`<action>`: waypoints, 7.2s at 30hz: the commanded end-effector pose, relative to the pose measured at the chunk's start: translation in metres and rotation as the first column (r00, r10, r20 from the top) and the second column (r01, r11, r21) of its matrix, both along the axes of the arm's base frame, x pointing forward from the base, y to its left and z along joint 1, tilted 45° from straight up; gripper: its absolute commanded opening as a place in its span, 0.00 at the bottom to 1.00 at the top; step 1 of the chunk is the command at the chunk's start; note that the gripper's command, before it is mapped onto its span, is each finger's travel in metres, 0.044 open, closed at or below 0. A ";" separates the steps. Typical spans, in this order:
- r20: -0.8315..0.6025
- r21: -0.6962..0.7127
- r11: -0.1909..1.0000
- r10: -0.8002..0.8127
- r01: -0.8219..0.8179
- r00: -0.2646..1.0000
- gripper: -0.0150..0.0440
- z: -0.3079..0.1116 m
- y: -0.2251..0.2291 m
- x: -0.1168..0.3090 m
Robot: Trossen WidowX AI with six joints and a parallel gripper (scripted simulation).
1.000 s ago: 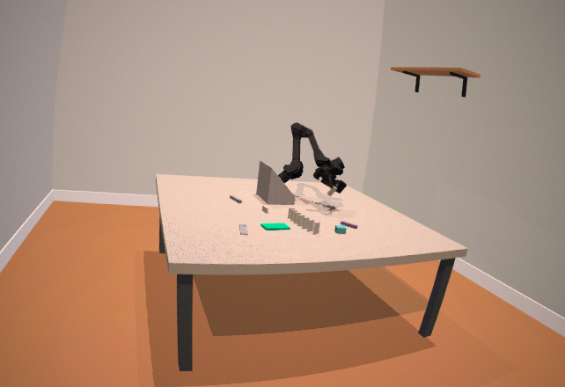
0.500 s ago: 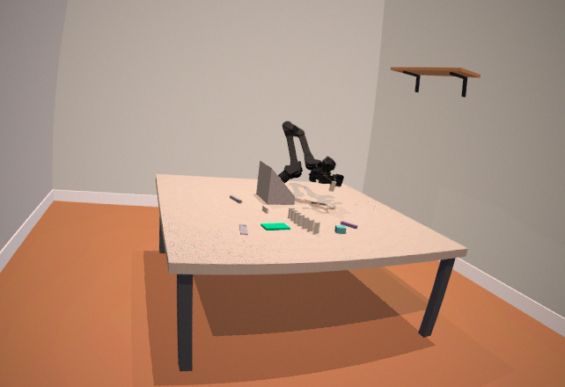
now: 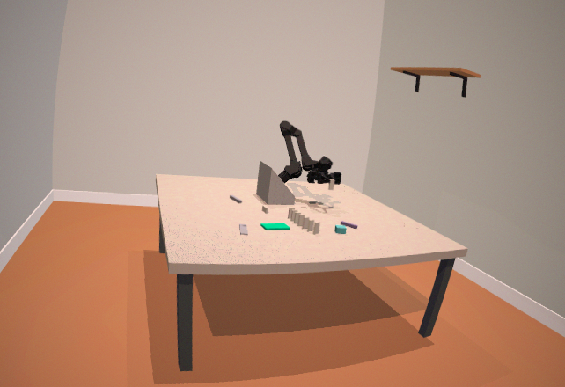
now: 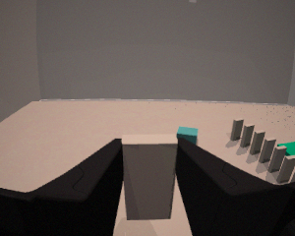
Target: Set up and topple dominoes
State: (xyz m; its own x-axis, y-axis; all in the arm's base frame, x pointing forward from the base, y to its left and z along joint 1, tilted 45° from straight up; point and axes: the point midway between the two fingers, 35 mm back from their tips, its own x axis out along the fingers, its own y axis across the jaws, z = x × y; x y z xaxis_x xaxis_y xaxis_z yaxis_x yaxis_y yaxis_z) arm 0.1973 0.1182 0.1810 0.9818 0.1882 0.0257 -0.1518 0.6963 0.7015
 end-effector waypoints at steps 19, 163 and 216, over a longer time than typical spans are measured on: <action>-0.013 0.011 1.000 -0.005 0.005 1.000 0.44 -0.005 0.011 0.002; -0.846 -0.135 0.609 0.340 -0.782 0.410 1.00 -0.067 0.035 0.080; -0.803 0.350 0.513 0.595 -0.784 0.030 1.00 -0.068 0.075 0.022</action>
